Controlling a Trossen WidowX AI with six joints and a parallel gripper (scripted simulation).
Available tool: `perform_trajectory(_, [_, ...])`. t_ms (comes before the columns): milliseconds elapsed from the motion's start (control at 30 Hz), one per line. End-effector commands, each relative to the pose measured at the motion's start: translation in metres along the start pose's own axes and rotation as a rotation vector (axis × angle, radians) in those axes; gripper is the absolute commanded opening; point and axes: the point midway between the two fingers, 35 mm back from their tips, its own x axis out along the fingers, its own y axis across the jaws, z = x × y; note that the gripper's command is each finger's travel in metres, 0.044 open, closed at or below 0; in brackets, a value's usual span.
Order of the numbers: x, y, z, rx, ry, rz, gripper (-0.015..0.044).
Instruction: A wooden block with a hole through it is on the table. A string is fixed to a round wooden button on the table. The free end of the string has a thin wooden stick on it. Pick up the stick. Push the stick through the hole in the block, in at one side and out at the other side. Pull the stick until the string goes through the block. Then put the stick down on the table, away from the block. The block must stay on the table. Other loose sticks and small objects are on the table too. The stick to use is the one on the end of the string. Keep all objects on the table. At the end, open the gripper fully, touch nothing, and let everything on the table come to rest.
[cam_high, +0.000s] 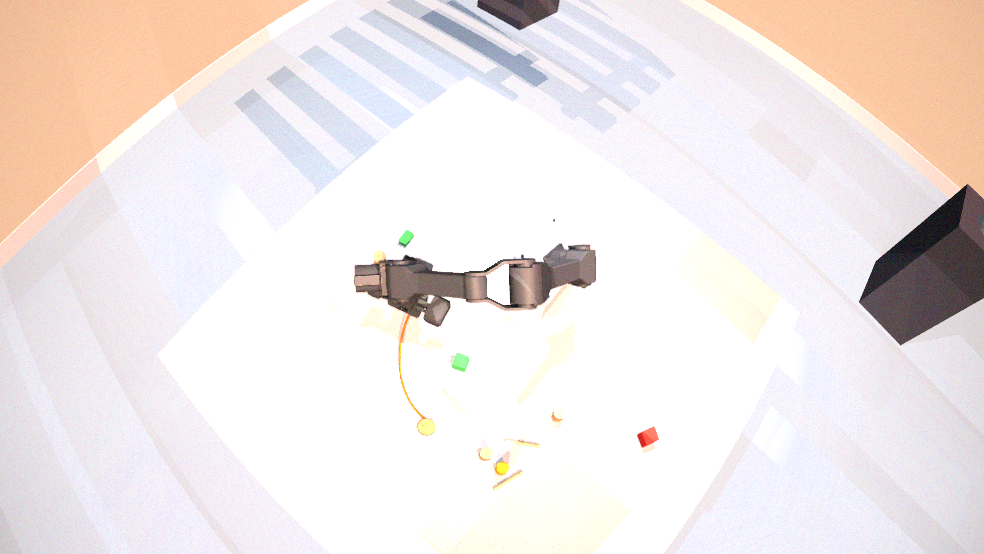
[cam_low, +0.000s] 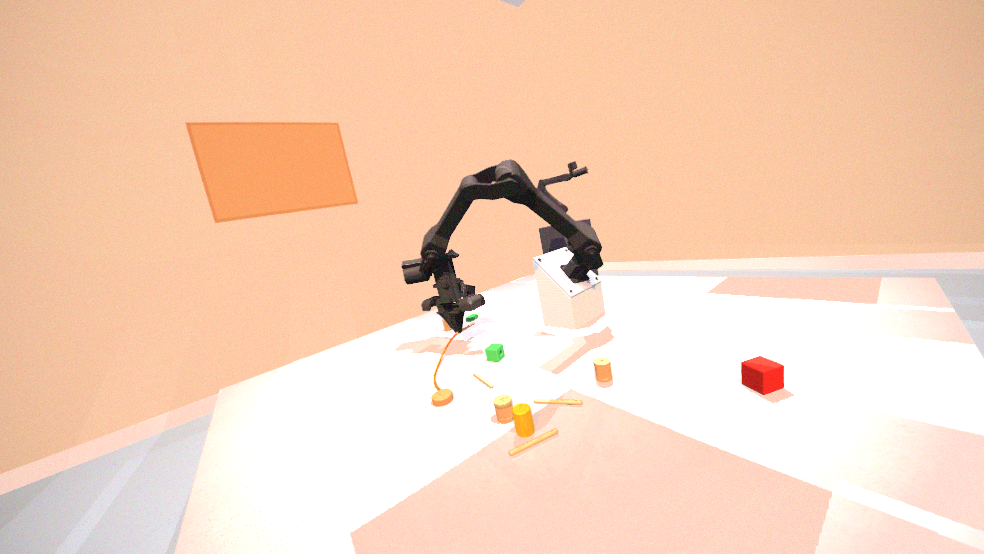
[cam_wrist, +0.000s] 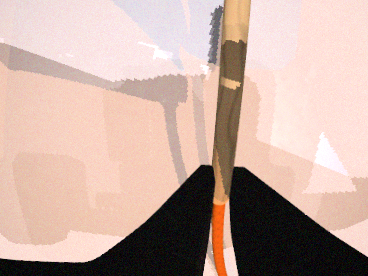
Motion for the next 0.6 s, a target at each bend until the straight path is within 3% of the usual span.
perform_trajectory(0, [-0.01, 0.003, -0.003, -0.009, 0.004, 0.013, 0.0])
perform_trajectory(567, [-0.028, 0.002, -0.002, -0.009, 0.003, 0.013, 0.0])
